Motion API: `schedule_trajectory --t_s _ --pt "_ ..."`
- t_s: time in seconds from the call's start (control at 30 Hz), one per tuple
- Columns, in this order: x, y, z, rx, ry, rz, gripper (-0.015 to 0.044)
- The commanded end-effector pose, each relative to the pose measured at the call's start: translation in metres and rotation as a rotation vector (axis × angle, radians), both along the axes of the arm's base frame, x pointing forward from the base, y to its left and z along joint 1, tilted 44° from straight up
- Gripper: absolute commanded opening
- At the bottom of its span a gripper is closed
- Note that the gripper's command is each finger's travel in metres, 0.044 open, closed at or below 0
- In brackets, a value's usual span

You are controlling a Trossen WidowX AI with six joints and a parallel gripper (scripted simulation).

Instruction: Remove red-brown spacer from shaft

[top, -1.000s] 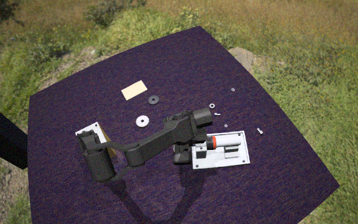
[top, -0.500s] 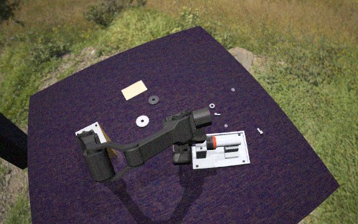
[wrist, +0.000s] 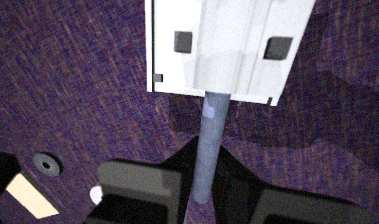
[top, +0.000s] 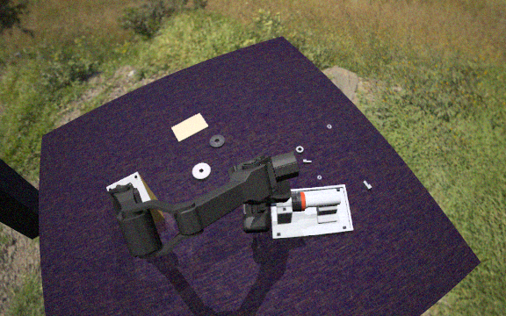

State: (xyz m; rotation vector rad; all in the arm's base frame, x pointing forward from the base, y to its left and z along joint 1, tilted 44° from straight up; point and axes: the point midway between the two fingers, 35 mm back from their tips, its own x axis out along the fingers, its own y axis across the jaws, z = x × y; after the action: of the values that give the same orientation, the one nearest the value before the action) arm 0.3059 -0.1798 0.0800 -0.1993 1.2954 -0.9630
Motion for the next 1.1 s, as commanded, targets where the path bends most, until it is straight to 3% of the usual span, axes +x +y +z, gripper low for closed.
schedule_trajectory --t_s 0.0,1.07 --pt "-0.0021 0.0006 -0.0002 -0.001 0.001 -0.003 0.0000" --pt "-0.0054 0.0020 -0.0014 -0.001 0.001 -0.003 0.0000"
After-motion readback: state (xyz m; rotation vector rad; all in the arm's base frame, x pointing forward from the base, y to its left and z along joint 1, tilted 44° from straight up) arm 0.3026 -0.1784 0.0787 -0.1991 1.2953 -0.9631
